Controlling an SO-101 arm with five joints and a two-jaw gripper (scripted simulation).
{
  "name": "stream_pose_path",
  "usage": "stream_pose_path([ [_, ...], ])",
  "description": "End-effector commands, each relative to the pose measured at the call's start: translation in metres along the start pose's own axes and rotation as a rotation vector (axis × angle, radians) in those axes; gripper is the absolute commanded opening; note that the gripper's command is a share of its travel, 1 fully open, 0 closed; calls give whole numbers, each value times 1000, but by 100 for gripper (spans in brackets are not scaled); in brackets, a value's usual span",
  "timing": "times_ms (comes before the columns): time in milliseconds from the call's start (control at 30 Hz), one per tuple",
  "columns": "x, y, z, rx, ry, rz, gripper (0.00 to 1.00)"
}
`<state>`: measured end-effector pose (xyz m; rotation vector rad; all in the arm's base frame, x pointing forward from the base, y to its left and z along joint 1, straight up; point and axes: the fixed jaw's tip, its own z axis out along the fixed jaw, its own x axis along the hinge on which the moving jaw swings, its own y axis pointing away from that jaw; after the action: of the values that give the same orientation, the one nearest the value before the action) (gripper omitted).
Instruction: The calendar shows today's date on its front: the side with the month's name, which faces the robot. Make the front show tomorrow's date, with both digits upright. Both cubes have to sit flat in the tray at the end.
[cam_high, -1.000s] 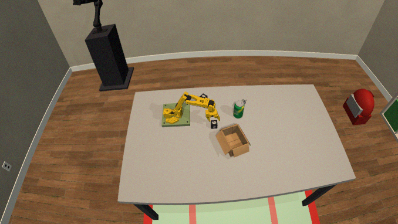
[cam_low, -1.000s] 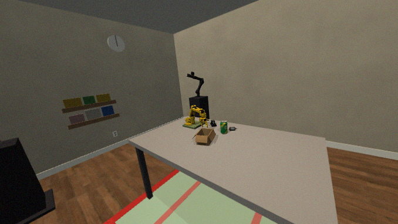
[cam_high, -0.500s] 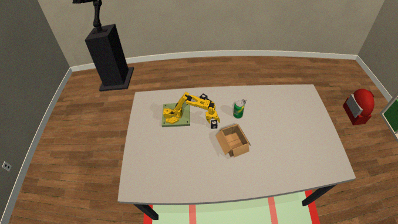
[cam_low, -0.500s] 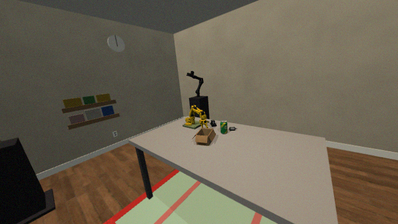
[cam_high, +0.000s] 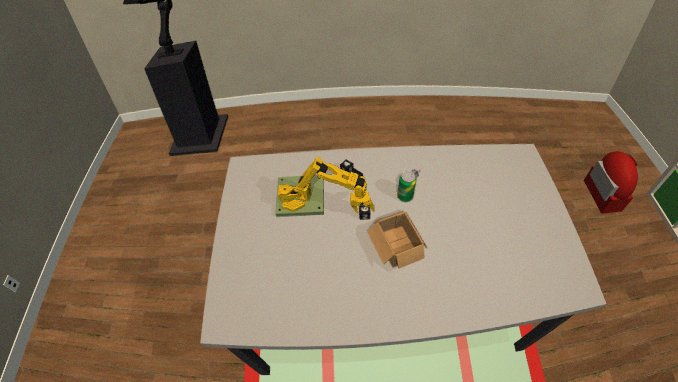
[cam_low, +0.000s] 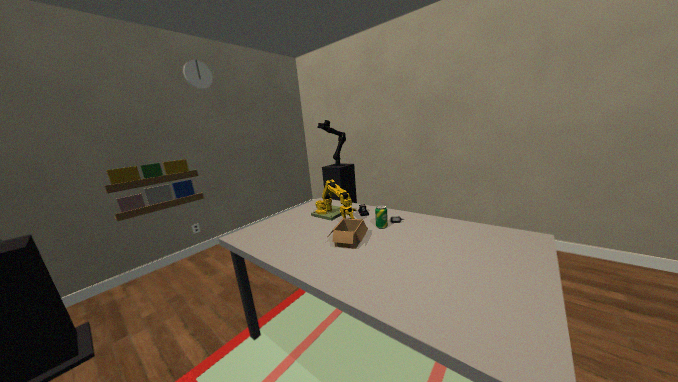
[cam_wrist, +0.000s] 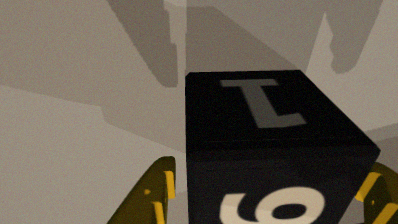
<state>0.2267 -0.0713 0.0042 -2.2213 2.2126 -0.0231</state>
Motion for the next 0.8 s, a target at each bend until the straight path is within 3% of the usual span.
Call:
stream_pose_path([
  [0,1,5,7,-24,-9,1,35],
  [767,1,3,7,-24,-9,1,33],
])
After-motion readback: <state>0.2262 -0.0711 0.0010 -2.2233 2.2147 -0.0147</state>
